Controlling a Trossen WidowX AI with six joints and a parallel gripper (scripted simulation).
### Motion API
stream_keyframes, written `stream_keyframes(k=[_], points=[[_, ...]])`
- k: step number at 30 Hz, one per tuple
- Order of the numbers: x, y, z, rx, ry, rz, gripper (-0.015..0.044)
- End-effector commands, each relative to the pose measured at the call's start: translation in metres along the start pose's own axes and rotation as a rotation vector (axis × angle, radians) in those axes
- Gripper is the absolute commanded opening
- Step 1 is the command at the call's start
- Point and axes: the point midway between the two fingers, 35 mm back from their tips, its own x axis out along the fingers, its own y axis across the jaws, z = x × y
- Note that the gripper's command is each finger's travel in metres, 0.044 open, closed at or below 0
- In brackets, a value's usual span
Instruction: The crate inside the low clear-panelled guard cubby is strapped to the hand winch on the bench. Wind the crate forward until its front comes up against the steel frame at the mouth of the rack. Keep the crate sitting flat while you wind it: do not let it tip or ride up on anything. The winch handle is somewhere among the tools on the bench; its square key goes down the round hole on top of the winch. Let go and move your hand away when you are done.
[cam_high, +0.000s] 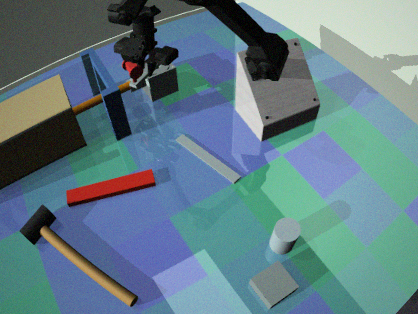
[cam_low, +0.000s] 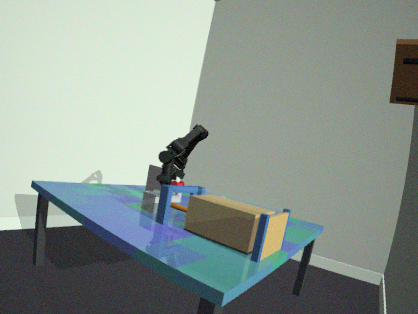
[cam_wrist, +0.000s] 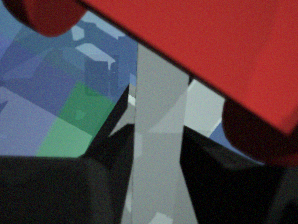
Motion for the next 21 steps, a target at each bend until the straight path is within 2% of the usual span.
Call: stream_keyframes(k=[1, 21], points=[[0.004, 0.0026, -0.0001, -0.047, 0.005, 0.008, 0.0], [0.0039, 0.0015, -0.0001, -0.025, 0.006, 0.006, 0.0]])
